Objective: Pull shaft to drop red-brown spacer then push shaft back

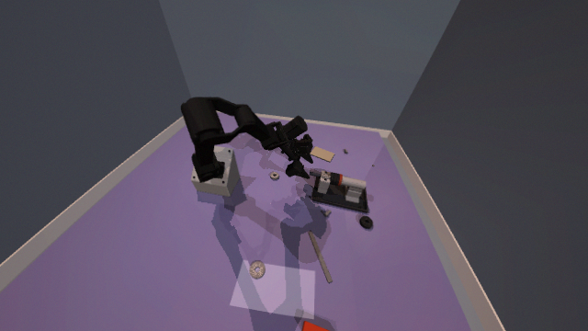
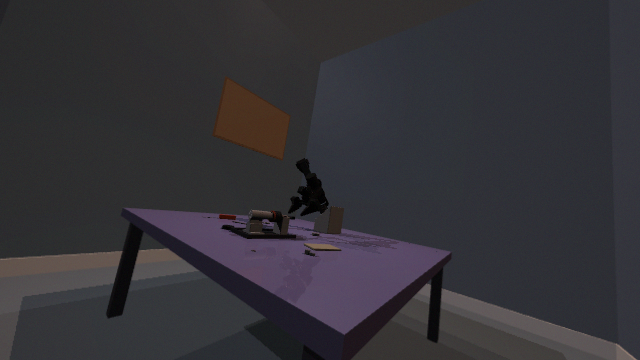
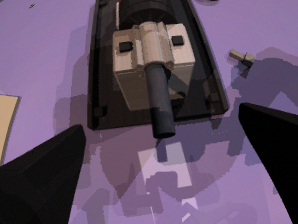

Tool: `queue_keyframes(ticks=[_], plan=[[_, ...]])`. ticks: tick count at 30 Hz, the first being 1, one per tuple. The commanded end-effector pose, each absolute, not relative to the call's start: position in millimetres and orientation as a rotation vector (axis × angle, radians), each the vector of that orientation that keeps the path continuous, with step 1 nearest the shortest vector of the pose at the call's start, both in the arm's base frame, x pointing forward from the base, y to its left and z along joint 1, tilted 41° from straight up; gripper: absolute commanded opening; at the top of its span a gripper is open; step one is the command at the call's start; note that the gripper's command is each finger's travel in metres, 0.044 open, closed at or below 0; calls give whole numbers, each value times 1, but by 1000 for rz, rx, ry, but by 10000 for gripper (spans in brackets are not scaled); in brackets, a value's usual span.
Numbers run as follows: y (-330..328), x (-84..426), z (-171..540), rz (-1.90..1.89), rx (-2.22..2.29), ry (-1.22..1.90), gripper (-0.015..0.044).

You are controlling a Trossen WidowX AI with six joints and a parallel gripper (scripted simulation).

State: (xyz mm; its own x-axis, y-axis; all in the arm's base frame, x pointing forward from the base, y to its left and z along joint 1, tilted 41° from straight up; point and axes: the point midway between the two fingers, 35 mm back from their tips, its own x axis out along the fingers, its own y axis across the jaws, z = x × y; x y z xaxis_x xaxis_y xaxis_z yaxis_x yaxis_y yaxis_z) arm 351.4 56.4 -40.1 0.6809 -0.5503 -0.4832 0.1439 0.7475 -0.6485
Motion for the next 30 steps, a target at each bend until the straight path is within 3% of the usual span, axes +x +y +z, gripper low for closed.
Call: queue_keyframes(ticks=[1, 30], plan=[[56, 351, -40, -422, -613, 722, 440], [50, 356, -46, -422, -612, 724, 440]])
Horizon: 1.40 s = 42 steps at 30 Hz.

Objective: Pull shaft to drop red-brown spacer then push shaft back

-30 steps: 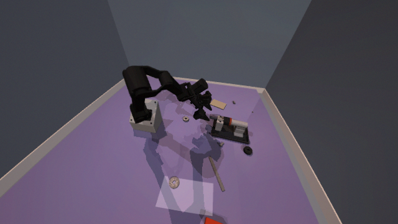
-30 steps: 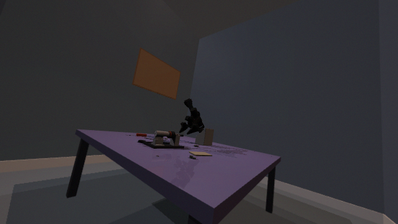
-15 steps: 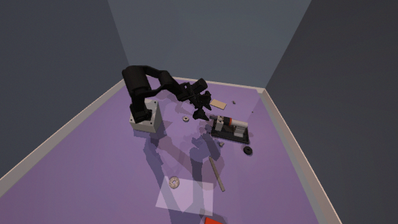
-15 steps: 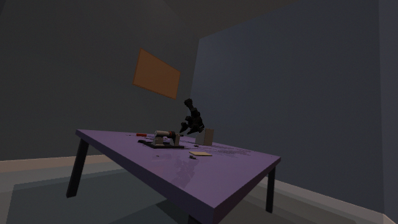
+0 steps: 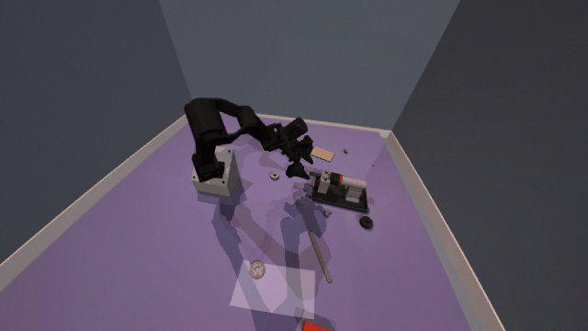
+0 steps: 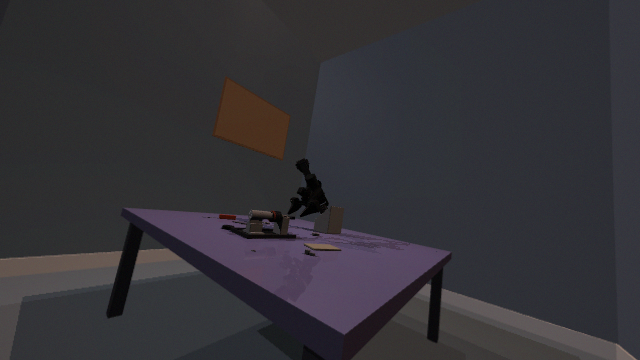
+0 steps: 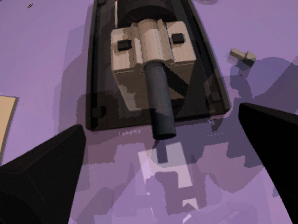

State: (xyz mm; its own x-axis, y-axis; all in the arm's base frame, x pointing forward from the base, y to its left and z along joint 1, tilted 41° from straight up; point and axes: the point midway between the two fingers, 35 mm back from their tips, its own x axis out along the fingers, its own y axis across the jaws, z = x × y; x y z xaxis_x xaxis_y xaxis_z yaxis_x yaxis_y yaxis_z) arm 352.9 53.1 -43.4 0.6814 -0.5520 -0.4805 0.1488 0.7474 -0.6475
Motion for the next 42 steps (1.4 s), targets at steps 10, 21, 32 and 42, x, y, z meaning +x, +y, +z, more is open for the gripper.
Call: queue_keyframes(ticks=[10, 21, 32, 42], plan=[[41, 367, -54, -422, -613, 723, 440], [32, 376, -60, -423, -615, 720, 440], [32, 376, -60, -423, -615, 720, 440], [32, 376, -60, -423, -615, 720, 440]])
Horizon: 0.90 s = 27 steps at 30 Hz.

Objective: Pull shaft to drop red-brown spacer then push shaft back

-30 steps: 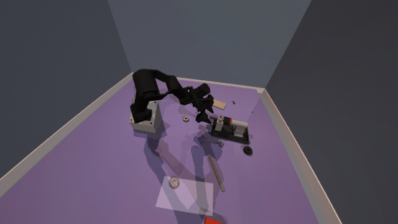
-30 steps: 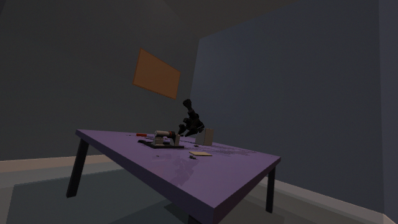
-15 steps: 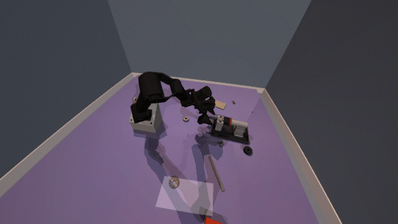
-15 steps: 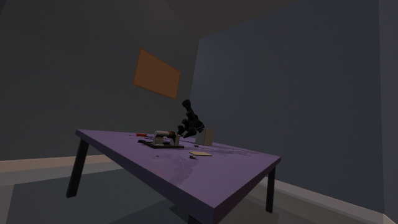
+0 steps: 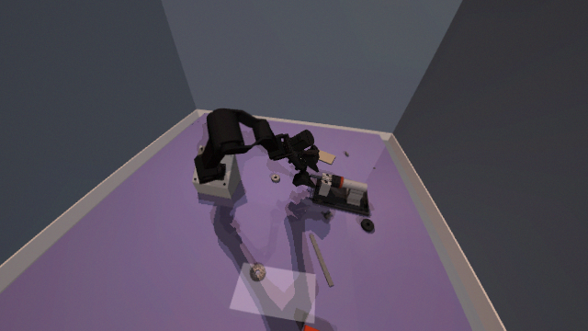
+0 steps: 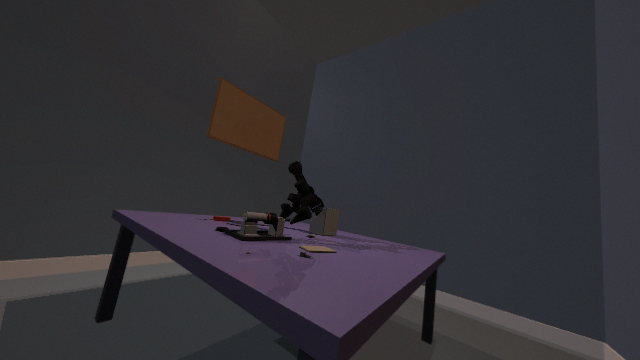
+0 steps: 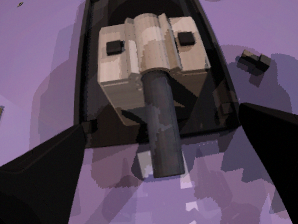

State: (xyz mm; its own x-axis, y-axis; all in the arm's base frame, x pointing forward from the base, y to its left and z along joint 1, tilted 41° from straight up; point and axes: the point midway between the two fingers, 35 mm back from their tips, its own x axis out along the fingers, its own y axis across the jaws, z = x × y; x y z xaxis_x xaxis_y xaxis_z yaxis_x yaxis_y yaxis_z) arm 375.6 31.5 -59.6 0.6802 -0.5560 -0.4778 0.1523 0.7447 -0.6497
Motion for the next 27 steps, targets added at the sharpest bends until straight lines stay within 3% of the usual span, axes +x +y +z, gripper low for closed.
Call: queue_keyframes(ticks=[1, 27], plan=[[32, 376, -60, -423, -615, 720, 440], [22, 388, -68, -424, -616, 720, 440]])
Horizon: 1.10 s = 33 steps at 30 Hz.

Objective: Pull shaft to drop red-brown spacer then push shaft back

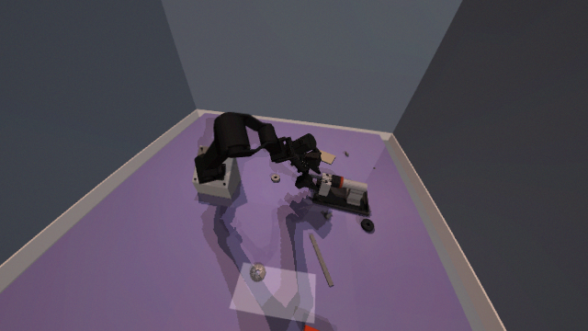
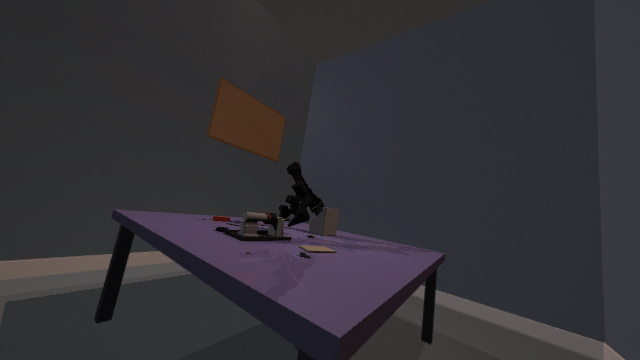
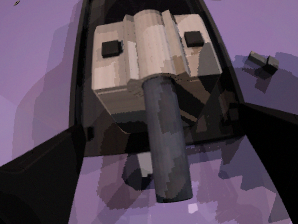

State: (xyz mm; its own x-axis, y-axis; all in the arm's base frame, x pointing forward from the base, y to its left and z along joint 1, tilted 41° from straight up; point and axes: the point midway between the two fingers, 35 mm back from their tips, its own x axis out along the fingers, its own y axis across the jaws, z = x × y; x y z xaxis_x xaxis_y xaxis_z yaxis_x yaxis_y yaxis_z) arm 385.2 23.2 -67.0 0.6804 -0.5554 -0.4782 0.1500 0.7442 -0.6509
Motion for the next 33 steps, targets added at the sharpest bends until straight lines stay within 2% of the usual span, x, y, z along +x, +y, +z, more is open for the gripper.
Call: queue_keyframes(ticks=[1, 3, 18, 25, 33], plan=[[22, 388, -68, -424, -616, 720, 440], [22, 388, -68, -424, -616, 720, 440], [22, 387, -68, -426, -616, 720, 46], [22, 386, -68, -426, -616, 720, 0], [23, 380, -68, -424, -615, 720, 0]])
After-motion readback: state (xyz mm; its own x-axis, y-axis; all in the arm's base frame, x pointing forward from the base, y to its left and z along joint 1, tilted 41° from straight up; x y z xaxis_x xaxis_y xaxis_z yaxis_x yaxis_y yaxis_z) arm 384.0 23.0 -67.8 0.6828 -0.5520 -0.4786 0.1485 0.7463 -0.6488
